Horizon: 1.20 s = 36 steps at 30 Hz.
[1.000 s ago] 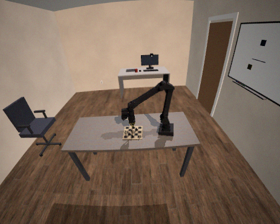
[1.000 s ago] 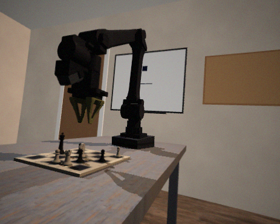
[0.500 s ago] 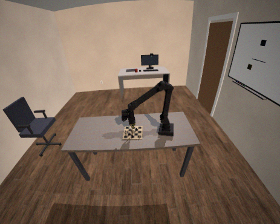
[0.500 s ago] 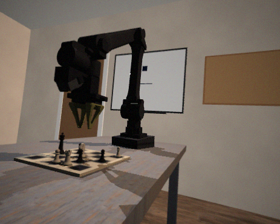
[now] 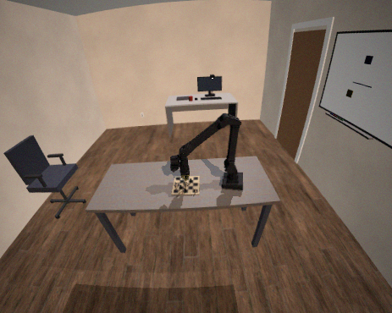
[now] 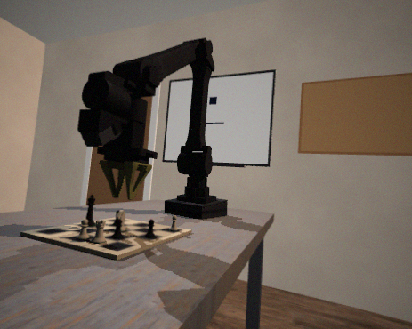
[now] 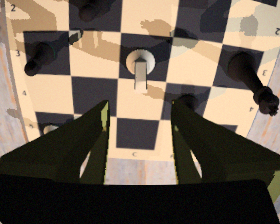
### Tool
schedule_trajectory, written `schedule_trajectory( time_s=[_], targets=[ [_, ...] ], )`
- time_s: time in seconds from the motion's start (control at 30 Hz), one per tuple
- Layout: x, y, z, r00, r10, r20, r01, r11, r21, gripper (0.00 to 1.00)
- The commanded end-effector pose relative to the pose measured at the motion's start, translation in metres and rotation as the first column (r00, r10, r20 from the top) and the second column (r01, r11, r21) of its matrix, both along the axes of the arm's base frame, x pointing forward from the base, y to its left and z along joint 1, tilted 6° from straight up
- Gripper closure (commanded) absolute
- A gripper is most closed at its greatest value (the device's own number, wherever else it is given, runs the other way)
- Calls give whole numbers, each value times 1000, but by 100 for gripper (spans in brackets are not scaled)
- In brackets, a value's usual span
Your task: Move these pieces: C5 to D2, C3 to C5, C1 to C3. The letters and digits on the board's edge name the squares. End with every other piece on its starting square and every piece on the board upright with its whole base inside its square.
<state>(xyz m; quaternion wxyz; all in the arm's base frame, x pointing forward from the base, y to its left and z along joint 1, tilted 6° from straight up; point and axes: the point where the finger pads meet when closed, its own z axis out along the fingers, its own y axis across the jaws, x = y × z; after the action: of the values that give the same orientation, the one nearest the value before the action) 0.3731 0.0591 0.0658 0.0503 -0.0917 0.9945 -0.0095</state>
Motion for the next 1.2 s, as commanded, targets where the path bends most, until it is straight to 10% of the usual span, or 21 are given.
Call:
schedule_trajectory(
  time_s=[0.0, 1.17],
  targets=[
    [6, -2, -5, 1000, 10, 10, -10, 1000, 3, 65],
    [9, -1, -12, 1000, 10, 16, -10, 1000, 4, 65]
  ],
)
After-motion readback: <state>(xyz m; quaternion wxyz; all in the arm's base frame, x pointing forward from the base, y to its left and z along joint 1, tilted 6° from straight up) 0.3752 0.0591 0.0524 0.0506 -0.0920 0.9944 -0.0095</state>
